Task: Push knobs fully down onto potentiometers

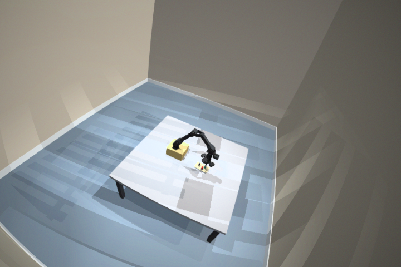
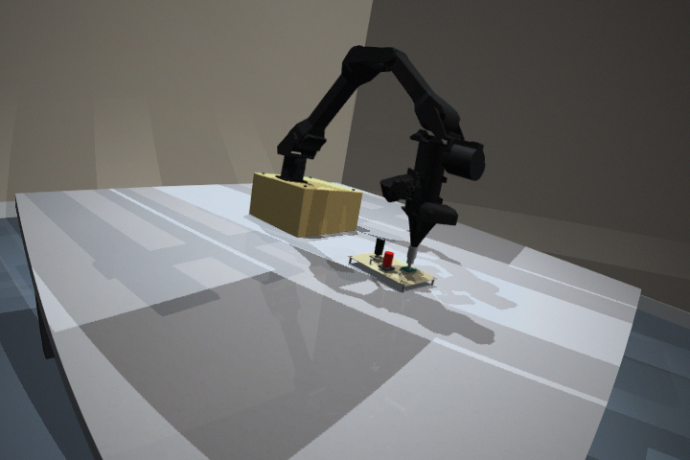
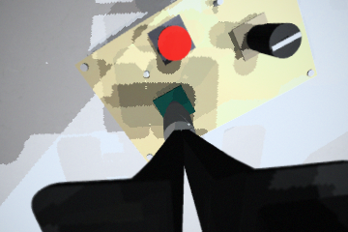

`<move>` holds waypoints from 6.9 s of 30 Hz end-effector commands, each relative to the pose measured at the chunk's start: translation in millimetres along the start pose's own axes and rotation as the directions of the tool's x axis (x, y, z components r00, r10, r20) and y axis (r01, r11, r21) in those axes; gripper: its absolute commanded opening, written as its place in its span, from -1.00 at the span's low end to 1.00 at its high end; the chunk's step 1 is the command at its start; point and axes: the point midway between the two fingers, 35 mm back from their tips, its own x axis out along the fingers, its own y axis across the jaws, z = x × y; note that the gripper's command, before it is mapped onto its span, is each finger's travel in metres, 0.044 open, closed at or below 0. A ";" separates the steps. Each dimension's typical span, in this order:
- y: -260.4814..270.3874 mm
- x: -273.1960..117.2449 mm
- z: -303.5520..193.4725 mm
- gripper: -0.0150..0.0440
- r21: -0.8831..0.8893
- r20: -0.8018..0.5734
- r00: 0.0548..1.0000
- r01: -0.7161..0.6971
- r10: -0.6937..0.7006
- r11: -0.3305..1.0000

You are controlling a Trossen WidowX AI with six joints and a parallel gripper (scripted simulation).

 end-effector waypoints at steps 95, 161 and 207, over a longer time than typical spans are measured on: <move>0.6 15.4 0.6 -0.49 0.003 0.005 1.000 -0.004 0.004 1.000; 0.6 24.3 0.7 -0.49 0.003 0.004 1.000 -0.004 0.004 1.000; 0.6 29.5 0.7 -0.49 0.003 0.004 1.000 -0.004 0.004 1.000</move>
